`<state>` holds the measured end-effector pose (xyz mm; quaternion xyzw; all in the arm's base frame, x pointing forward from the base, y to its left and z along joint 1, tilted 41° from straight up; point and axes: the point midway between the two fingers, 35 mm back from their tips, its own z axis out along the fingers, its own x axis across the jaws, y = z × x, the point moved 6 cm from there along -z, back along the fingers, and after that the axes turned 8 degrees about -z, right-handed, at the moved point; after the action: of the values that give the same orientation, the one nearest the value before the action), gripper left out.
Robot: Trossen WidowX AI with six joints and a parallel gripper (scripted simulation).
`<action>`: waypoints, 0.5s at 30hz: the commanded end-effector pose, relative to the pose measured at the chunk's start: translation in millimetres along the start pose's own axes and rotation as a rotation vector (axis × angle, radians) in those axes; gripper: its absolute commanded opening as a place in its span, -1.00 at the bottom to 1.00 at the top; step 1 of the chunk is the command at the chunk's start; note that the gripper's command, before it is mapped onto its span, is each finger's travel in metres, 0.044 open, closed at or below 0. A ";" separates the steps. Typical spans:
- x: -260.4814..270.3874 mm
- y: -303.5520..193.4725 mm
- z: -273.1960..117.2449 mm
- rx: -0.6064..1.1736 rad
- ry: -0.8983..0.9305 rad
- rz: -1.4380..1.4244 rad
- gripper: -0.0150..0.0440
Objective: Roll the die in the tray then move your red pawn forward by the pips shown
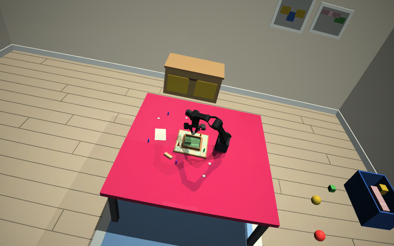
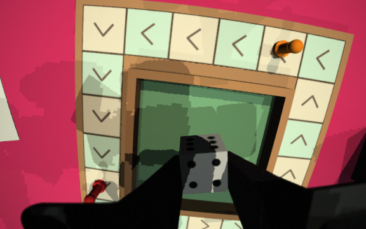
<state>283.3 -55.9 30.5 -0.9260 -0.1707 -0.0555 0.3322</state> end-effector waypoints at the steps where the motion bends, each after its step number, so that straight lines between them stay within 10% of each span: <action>1: 0.9 -14.1 3.4 0.007 0.003 0.081 -0.49; 15: 2.5 -38.8 17.1 -0.132 -0.104 0.196 -0.49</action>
<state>273.4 -22.1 40.4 -0.9511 -0.0886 0.0026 0.2958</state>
